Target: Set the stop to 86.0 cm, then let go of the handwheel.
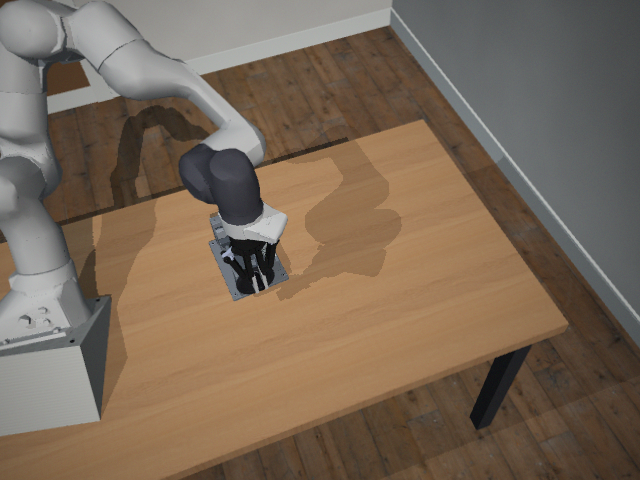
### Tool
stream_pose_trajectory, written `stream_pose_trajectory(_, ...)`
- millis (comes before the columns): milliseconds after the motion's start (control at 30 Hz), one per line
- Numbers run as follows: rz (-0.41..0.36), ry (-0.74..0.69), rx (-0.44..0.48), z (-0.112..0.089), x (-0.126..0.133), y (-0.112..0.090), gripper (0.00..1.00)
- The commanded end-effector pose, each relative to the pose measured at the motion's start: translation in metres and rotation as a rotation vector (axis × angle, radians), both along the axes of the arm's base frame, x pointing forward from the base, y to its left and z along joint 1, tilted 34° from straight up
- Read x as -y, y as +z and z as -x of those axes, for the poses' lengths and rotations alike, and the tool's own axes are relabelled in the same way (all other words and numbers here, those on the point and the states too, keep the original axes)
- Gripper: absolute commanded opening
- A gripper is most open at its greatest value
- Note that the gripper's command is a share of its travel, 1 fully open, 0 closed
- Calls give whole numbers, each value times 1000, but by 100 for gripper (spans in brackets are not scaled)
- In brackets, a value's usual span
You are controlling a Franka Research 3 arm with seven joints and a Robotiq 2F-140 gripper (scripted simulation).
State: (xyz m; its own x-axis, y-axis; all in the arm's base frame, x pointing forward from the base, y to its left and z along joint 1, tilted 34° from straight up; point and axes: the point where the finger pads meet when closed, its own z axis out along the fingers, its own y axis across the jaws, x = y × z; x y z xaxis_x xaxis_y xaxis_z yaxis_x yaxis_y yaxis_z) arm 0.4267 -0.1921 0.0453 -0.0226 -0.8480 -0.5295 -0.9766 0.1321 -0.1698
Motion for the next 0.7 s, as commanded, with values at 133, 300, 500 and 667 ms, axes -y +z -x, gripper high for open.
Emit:
stream_pose_trajectory(133,-4,13,-4,19,-7,-10,4)
stream_pose_trajectory(300,-4,13,-4,25,-11,-17,4)
stream_pose_trajectory(500,-4,13,-4,29,-21,-32,4)
stream_pose_trajectory(667,-4,13,-4,25,-28,-44,4)
